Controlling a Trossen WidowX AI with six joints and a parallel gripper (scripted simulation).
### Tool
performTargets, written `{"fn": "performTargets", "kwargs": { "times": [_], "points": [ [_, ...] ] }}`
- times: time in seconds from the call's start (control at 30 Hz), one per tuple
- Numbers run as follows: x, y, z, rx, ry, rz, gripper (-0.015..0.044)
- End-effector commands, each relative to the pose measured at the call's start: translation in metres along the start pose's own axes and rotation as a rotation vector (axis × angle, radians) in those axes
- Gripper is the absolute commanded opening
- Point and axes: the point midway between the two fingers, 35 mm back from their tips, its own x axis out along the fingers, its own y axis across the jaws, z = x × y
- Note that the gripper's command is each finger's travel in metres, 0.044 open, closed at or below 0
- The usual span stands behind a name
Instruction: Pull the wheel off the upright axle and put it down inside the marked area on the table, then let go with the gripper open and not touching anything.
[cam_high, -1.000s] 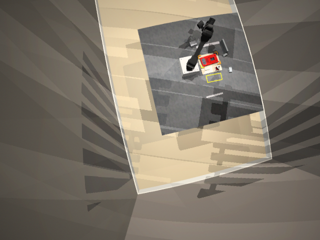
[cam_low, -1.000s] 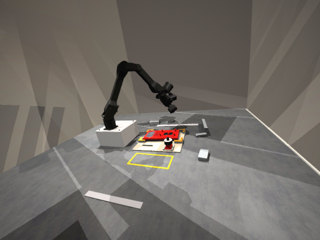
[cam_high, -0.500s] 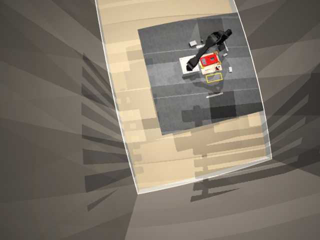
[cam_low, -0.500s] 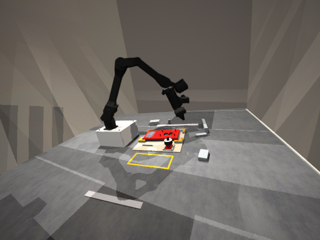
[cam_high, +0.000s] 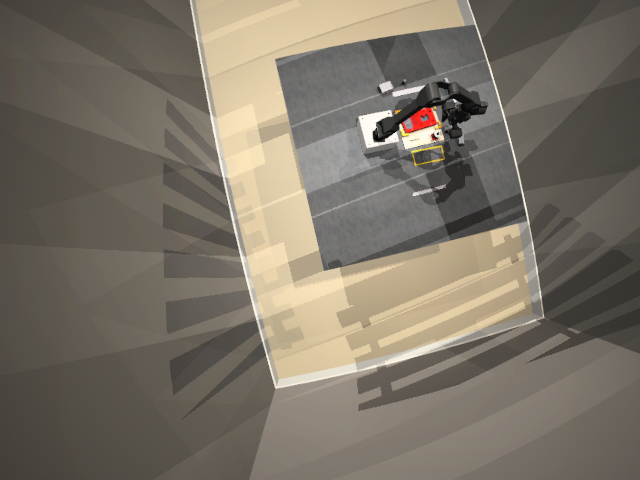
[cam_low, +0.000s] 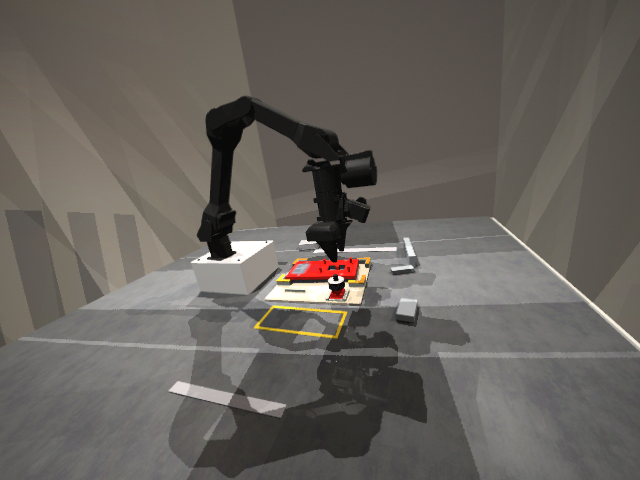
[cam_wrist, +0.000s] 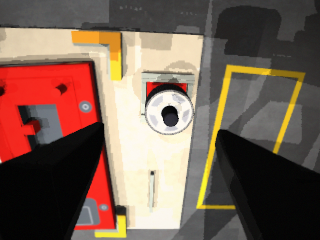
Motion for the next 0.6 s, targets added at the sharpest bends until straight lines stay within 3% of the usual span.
{"fn": "performTargets", "kwargs": {
  "times": [0.0, 0.2, 0.43, 0.57],
  "points": [
    [-0.007, -0.007, -0.004, -0.003, 0.018, -0.005, 0.0300],
    [-0.001, -0.009, -0.008, -0.003, 0.018, -0.005, 0.0300],
    [0.060, -0.010, -0.009, -0.003, 0.018, -0.005, 0.0300],
    [0.068, -0.010, -0.011, -0.003, 0.018, -0.005, 0.0300]
  ]
}}
